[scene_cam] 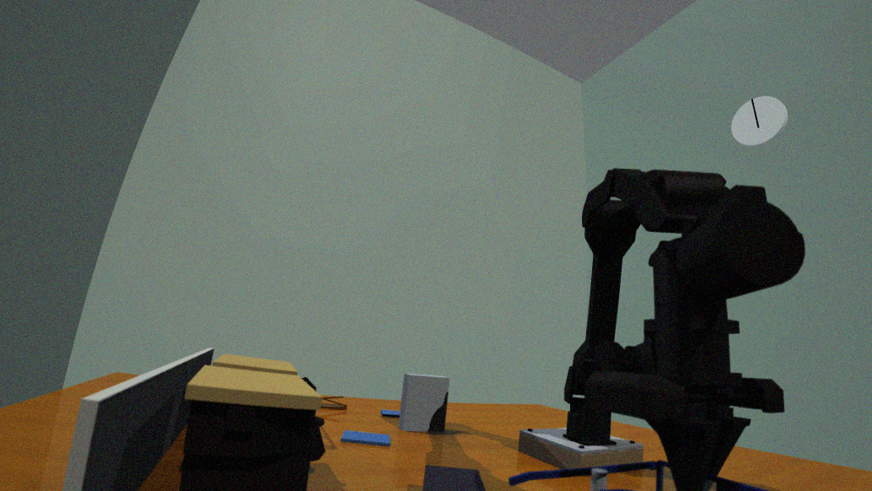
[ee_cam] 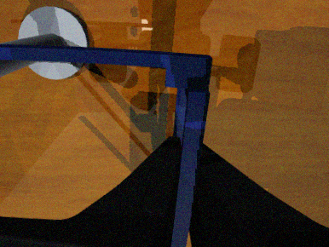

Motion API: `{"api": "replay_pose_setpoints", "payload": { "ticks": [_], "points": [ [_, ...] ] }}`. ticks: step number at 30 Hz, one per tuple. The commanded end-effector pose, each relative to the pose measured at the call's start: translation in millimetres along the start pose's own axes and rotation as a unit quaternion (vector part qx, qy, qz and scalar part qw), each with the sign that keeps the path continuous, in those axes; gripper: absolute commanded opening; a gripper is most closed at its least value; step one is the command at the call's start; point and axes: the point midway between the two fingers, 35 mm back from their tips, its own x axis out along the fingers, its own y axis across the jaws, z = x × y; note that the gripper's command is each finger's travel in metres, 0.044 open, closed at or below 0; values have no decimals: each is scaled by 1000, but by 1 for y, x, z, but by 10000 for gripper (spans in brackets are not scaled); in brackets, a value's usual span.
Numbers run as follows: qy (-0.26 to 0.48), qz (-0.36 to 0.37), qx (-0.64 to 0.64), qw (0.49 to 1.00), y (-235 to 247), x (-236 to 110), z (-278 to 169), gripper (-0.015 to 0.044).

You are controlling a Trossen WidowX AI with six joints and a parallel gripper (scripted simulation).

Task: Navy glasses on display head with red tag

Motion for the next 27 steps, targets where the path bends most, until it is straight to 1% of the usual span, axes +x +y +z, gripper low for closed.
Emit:
{"api": "replay_pose_setpoints", "payload": {
  "ticks": [1,9,12,19,27],
  "points": [
    [0,-2,-1,1000,0,1,3,0],
    [0,-2,-1,1000,0,-2,6,0],
    [0,-2,-1,1000,0,-13,6,0],
    [0,-2,-1,1000,0,-55,10,0],
    [0,-2,-21,1000,0,-59,11,0]
  ]
}}
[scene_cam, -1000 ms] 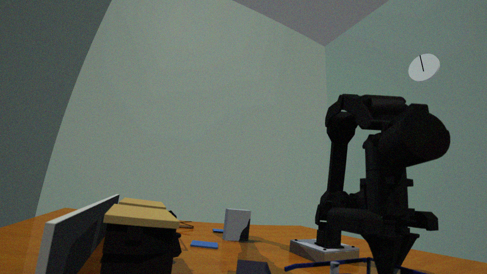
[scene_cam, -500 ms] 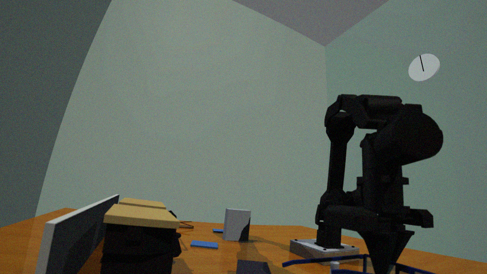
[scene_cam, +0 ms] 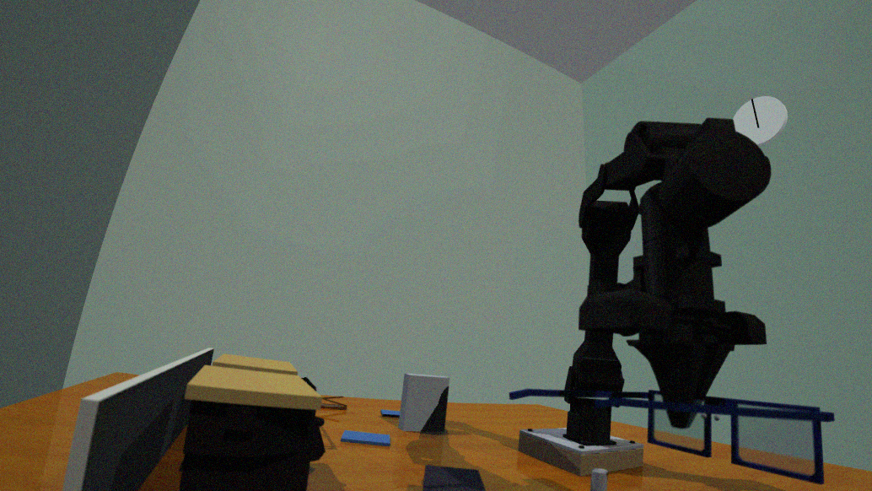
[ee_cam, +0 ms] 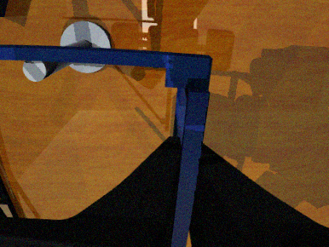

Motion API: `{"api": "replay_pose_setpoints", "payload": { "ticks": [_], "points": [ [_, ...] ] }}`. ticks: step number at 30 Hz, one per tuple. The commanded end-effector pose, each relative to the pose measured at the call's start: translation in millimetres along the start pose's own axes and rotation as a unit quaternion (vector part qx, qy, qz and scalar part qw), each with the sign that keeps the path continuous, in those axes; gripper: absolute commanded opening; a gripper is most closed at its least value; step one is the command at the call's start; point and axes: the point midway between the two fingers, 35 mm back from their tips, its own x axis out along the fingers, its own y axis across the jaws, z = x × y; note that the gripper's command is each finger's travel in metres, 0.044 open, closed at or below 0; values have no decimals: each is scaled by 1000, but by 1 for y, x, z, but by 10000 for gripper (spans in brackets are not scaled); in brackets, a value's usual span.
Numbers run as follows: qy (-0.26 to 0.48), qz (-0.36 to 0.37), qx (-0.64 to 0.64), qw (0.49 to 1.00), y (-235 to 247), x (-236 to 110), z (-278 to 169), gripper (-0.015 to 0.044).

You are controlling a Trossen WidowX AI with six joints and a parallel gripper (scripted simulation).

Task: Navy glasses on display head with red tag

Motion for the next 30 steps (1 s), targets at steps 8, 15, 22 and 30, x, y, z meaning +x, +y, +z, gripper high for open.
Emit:
{"api": "replay_pose_setpoints", "payload": {
  "ticks": [8,15,22,30],
  "points": [
    [0,-2,-142,990,1,-1,1,0],
    [0,-2,-261,965,1,-1,1,0],
    [1,-1,-376,927,2,-1,1,0],
    [1,-1,-500,866,3,-1,2,0]
  ]
}}
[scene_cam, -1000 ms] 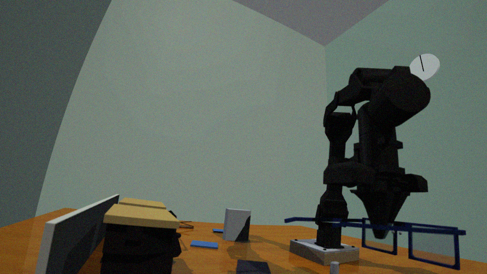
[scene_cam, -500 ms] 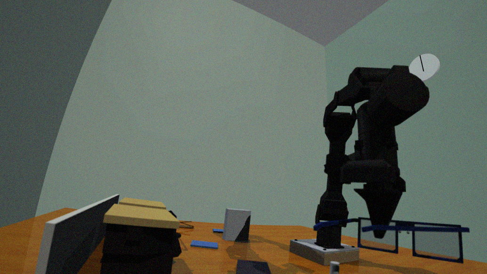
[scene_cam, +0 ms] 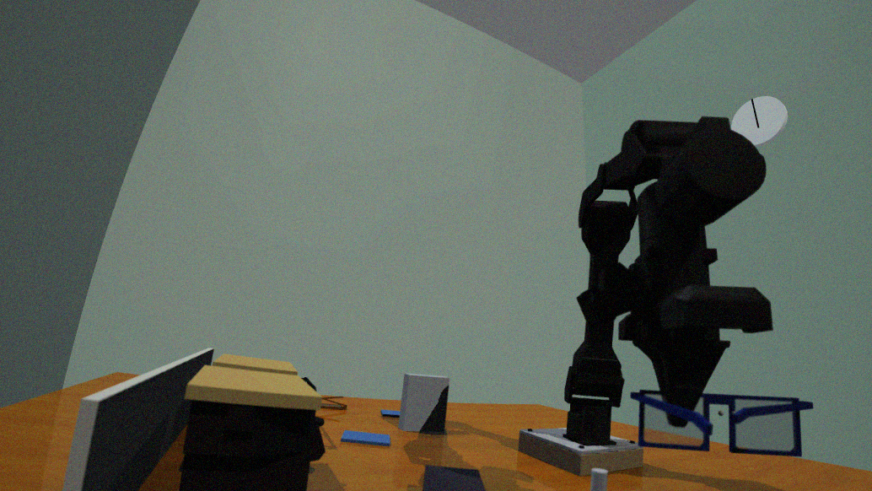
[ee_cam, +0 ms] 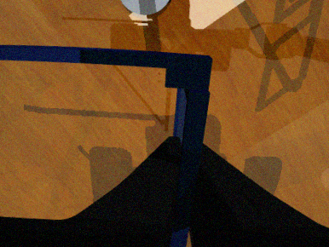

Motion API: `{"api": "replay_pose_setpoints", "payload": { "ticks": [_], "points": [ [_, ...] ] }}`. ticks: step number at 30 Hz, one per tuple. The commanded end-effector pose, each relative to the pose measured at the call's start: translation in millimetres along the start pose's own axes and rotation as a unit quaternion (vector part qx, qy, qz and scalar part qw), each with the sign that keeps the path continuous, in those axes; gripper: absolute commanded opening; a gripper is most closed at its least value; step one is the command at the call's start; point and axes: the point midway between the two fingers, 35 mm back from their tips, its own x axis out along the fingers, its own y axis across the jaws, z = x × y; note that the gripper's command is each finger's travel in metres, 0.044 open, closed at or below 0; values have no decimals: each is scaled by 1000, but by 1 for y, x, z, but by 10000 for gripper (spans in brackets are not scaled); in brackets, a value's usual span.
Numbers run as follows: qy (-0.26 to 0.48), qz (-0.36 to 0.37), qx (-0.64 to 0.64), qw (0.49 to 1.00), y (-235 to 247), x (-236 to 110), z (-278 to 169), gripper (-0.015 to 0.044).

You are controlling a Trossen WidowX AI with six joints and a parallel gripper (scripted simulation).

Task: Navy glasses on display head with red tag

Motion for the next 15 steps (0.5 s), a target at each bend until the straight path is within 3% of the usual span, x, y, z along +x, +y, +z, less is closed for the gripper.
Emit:
{"api": "replay_pose_setpoints", "payload": {
  "ticks": [1,15],
  "points": [
    [2,0,-70,998,0,0,0,0],
    [2,0,-307,952,0,0,2,0]
  ]
}}
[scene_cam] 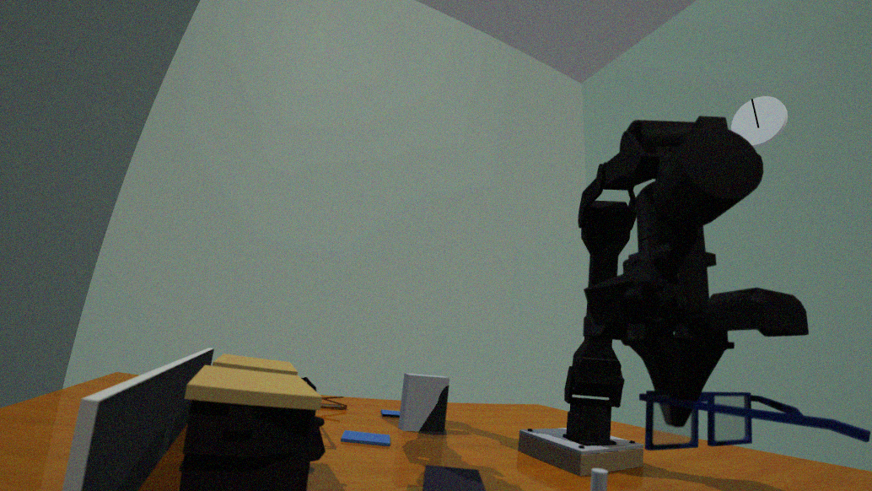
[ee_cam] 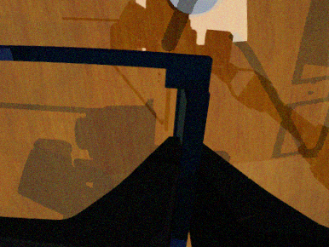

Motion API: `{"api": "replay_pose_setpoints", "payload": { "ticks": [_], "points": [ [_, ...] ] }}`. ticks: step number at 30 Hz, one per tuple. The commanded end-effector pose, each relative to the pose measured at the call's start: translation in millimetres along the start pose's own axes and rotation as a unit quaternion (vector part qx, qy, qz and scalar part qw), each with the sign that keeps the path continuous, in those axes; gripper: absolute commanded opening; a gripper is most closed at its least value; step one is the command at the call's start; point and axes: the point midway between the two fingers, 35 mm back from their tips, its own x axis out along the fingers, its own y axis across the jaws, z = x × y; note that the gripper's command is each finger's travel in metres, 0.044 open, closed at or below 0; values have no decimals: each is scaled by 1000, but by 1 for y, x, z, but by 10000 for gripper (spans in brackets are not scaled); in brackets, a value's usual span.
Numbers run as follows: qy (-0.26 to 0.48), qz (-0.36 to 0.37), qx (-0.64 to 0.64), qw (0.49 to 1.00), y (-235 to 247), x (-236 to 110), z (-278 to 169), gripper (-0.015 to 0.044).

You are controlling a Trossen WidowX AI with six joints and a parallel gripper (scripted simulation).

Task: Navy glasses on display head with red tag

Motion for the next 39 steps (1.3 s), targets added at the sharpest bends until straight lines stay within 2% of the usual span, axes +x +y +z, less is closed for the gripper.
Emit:
{"api": "replay_pose_setpoints", "payload": {
  "ticks": [1,10,20,29,39],
  "points": [
    [2,0,-70,998,0,0,0,0],
    [1,1,-224,975,-1,0,1,0],
    [1,1,-389,921,-1,0,2,0],
    [1,1,-527,850,-1,0,3,0],
    [1,1,-666,746,-2,0,4,0]
  ]
}}
